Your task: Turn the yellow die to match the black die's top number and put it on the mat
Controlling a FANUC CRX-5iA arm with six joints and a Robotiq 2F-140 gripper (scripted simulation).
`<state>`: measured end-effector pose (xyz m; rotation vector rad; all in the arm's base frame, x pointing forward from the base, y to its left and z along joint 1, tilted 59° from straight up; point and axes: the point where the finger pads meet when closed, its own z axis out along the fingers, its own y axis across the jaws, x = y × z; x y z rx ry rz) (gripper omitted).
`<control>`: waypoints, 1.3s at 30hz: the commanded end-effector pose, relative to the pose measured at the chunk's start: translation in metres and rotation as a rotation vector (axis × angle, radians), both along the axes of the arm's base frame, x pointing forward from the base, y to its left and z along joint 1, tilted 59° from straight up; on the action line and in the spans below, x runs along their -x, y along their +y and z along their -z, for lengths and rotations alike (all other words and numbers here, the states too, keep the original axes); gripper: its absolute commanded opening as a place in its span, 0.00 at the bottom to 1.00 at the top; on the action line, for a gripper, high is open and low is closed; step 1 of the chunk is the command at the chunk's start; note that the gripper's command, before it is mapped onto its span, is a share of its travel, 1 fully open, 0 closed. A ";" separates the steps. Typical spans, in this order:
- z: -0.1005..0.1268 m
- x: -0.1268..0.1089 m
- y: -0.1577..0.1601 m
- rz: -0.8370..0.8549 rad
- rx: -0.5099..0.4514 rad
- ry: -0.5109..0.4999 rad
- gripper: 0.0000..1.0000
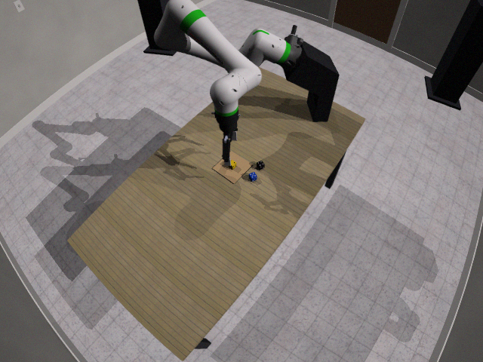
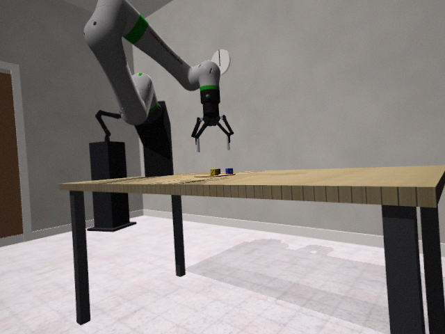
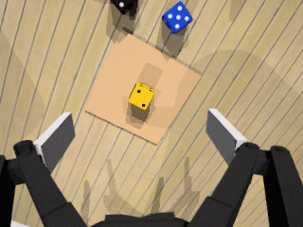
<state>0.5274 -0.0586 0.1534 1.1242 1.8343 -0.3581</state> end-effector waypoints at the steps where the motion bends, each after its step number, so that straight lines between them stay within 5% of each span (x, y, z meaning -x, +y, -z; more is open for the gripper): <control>1: 0.000 0.000 0.000 0.089 -0.088 -0.121 1.00; 4: 0.000 0.000 0.000 0.095 -0.094 -0.128 1.00; 39: 0.000 0.000 0.000 0.690 -0.729 -0.855 1.00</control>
